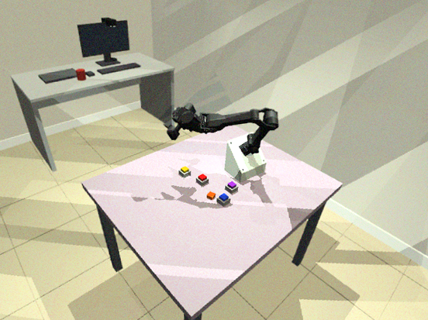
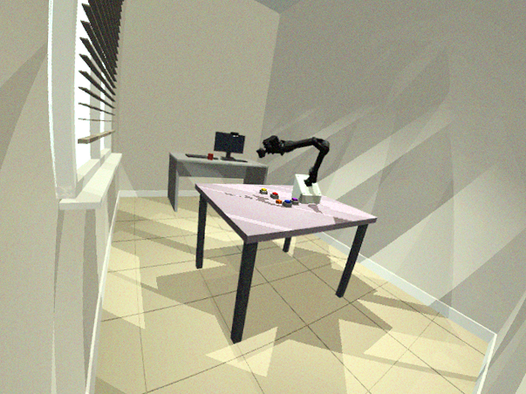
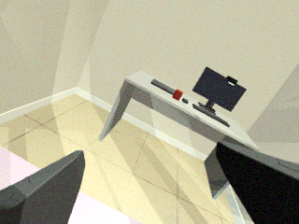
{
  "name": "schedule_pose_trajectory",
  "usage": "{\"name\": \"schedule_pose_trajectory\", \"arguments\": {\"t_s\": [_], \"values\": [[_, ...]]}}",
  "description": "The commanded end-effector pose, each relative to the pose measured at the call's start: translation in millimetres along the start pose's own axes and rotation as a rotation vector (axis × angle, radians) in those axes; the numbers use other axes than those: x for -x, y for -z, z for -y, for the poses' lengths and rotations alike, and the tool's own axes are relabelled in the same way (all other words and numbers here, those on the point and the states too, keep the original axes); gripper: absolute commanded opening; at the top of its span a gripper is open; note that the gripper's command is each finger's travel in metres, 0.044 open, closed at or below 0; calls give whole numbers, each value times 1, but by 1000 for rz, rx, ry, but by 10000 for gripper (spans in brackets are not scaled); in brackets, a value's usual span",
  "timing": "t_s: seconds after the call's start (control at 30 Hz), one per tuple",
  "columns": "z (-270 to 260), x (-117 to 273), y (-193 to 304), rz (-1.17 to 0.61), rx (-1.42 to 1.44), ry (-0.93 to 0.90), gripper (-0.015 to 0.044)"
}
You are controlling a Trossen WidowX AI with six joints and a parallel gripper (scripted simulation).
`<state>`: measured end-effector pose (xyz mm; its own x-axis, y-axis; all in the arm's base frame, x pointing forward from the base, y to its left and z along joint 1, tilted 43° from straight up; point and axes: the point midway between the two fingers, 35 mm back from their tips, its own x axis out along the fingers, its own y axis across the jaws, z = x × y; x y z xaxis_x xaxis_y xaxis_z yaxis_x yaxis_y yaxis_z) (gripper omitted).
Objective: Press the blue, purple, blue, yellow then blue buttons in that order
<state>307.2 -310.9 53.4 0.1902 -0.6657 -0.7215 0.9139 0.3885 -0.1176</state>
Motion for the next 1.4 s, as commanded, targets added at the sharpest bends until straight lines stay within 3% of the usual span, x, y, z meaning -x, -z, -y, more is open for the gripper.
{"name": "schedule_pose_trajectory", "arguments": {"t_s": [0.0, 0.27, 0.53, 0.7, 0.9, 1.17, 1.37], "values": [[-53, 42, 44, -190, 224, -266, 400], [-107, 158, 133, -549, 553, -755, 400], [-103, 292, 194, -890, 722, -1197, 400], [-103, 293, 194, -893, 723, -1200, 400], [-131, 286, 246, -893, 722, -1203, 242], [-132, 286, 248, -894, 722, -1203, 32], [-132, 286, 248, -894, 722, -1203, 20]]}}
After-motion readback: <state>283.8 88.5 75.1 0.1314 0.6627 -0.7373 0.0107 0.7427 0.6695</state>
